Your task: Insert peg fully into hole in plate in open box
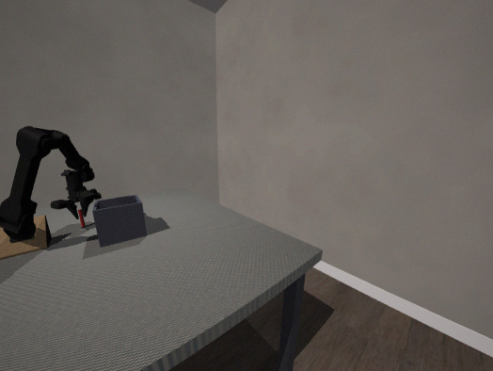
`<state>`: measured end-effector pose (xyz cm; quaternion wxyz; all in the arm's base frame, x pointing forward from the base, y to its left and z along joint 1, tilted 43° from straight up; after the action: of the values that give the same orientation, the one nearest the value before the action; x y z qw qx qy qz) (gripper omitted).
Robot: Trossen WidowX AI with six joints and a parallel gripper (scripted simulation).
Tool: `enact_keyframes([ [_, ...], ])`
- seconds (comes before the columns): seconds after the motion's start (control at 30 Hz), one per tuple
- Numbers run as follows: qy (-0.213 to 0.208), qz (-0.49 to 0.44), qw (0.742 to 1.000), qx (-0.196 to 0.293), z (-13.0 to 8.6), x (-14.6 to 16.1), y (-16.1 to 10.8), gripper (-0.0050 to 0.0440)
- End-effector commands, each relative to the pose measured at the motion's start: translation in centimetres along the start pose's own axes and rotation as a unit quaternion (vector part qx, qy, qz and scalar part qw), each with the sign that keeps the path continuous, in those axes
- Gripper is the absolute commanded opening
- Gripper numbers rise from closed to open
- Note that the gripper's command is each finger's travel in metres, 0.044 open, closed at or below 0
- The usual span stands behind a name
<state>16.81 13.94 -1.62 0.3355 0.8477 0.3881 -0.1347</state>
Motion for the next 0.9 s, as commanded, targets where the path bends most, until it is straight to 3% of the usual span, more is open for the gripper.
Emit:
enact_keyframes([
  [0.0,0.001,-0.001,1.0,-0.003,0.0,0.0,0.0,0.0108],
  [0.43,0.001,-0.001,1.0,-0.003,0.0,0.0,0.0,0.0035],
  [0.5,0.001,-0.001,1.0,-0.003,-0.1,0.0,0.0,0.0],
  [0.87,0.002,-0.002,1.0,-0.002,-2.9,0.4,0.0,0.0],
])
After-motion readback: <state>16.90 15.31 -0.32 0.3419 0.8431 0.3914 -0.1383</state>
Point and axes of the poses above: the point midway between the two fingers, 35 mm back from their tips, its own z axis out along the fingers, its own x axis across the jaws, y = z × x, the point moved 6 cm from there along -z, back along the fingers, and after that the axes turned 15 degrees about -z, right-handed, at the moved point
